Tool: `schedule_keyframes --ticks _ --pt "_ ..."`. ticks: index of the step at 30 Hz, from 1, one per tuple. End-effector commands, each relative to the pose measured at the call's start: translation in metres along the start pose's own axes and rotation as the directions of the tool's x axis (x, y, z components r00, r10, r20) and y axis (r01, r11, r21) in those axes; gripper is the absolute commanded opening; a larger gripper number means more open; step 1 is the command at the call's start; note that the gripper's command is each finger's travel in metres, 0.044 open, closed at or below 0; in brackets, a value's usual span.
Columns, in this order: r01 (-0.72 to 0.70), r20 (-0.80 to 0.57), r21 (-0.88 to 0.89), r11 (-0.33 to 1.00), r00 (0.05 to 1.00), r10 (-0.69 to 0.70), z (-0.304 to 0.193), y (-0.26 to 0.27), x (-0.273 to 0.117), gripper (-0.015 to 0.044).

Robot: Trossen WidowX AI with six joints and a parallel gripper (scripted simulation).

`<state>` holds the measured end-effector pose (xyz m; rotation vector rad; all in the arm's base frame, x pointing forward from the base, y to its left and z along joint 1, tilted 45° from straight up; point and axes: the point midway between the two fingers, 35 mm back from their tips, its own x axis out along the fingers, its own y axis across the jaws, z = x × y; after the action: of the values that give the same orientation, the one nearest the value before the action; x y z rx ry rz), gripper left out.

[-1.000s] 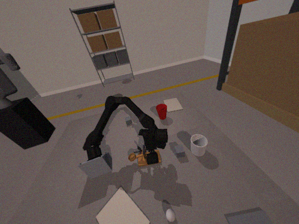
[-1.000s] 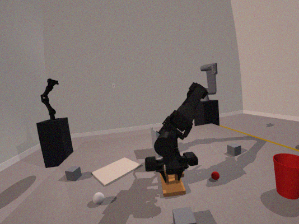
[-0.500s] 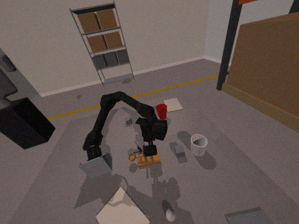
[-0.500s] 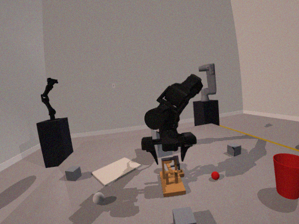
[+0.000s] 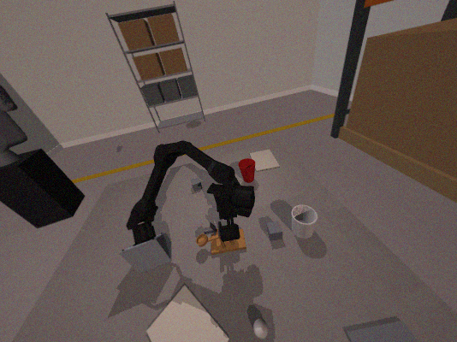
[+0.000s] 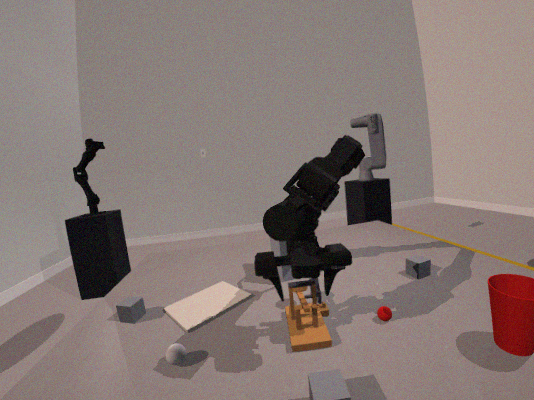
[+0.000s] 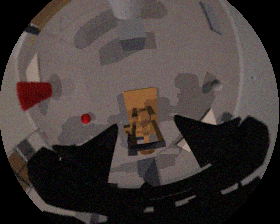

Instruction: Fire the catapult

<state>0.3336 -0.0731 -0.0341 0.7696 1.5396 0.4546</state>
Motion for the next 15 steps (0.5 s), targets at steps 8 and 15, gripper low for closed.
schedule_keyframes --ticks 8,15 --pt "-0.006 0.001 0.004 1.000 1.000 0.006 0.000 0.001 0.020 0.0440" --pt "-0.006 0.002 0.004 1.000 1.000 0.006 0.000 0.001 0.032 0.0440"
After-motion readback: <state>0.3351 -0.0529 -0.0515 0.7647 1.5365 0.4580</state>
